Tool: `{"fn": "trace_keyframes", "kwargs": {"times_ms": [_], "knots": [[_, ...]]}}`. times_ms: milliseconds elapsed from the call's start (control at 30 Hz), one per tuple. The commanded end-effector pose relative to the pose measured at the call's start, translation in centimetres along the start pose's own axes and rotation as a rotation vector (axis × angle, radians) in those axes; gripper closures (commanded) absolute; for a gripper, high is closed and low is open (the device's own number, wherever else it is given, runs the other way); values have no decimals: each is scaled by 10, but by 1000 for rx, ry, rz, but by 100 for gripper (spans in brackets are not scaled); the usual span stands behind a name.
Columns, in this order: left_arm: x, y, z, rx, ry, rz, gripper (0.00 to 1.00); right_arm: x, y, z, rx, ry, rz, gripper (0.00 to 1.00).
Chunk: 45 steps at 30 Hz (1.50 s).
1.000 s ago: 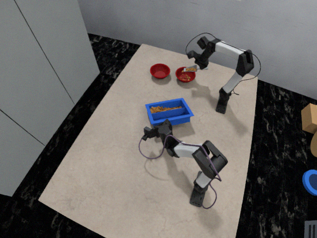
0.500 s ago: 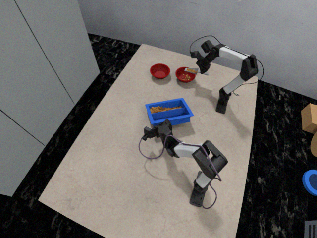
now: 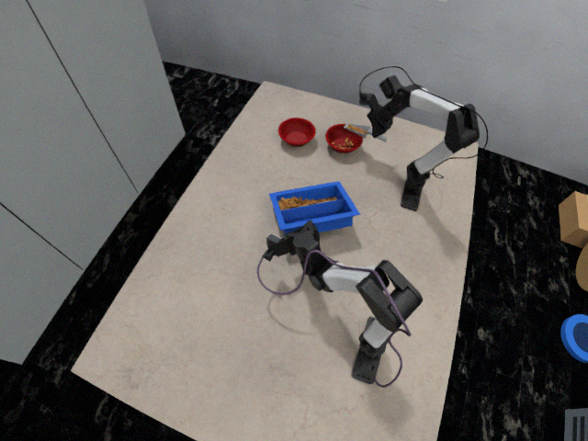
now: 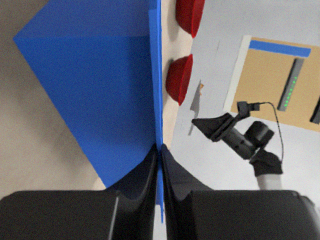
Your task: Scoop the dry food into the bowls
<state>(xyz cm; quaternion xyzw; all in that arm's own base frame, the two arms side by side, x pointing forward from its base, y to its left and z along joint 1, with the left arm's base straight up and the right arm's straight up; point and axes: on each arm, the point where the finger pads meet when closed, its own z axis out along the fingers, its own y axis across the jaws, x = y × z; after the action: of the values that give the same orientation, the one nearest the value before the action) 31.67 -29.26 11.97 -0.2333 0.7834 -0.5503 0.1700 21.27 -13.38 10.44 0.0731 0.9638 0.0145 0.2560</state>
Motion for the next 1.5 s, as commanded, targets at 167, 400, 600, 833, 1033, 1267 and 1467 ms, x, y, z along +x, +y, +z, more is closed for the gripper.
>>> {"fn": "trace_keyframes", "kwargs": {"times_ms": [167,400,600,833,1033,1267,1467], "knots": [[-3,-47,-5,122,-3,96,100,-13,-1,3,-96,-151,1,100],[-3,-47,-5,122,-3,96,100,-21,-5,-2,-103,-197,-3,100],[-3,-47,-5,122,-3,96,100,-17,1,4,-124,-180,-8,100],[-3,-47,-5,122,-3,96,100,-22,-2,4,-110,-173,1,100],[-3,-47,-5,122,-3,96,100,-36,3,8,-73,-131,19,100],[-3,-47,-5,122,-3,96,100,-58,15,19,-21,-75,39,100],[-3,-47,-5,122,-3,96,100,-85,33,34,35,-42,39,100]]}}
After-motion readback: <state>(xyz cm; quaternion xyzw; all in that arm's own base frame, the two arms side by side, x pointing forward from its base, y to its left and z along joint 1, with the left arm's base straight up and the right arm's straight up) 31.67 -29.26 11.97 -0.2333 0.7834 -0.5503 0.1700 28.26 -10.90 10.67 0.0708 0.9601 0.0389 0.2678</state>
